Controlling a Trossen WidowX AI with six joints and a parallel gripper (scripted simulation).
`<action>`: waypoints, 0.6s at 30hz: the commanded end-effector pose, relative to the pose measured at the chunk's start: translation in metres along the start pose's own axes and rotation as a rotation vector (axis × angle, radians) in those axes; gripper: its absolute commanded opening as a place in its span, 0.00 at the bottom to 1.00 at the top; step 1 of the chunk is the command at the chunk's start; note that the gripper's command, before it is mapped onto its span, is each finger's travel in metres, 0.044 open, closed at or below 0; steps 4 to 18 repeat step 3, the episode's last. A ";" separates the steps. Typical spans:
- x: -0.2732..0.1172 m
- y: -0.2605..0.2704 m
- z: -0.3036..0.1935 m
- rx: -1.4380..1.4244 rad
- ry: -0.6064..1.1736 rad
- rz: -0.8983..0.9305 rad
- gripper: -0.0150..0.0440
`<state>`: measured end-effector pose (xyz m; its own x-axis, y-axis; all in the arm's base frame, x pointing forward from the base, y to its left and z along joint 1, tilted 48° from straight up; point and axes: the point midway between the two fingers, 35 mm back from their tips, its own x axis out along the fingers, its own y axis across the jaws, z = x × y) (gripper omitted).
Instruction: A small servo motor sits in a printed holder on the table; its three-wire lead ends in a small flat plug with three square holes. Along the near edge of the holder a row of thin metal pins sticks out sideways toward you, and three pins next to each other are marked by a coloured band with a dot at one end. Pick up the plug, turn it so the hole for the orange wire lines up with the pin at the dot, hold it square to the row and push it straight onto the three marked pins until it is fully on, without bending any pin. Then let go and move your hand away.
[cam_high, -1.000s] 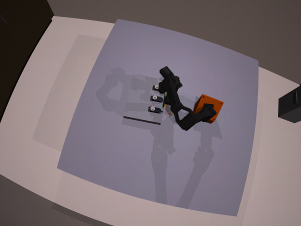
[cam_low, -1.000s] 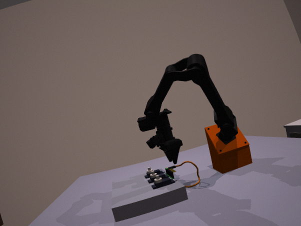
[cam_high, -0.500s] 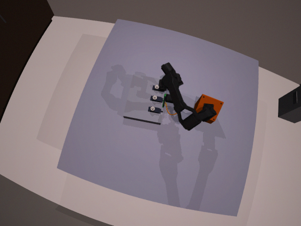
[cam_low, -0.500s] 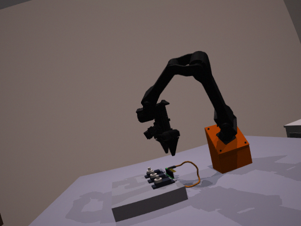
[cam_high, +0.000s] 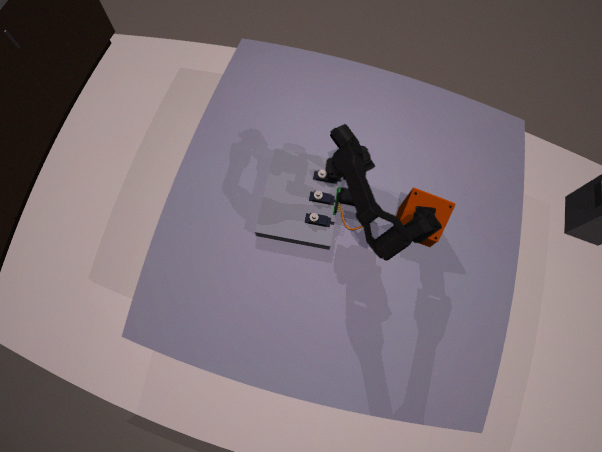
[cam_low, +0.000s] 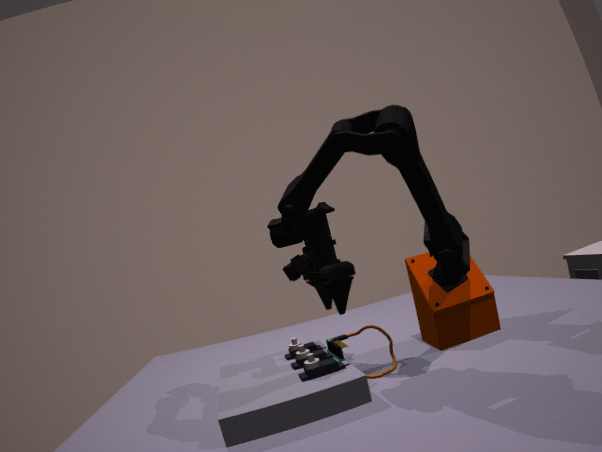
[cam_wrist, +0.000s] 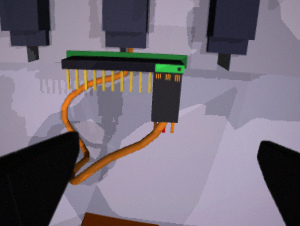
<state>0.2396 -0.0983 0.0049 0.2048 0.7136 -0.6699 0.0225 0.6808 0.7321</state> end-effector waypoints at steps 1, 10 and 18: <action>-0.001 -0.001 0.000 -0.003 -0.001 -0.003 1.00; -0.001 -0.001 0.000 -0.003 -0.001 -0.003 1.00; -0.001 -0.001 0.000 -0.003 -0.001 -0.003 1.00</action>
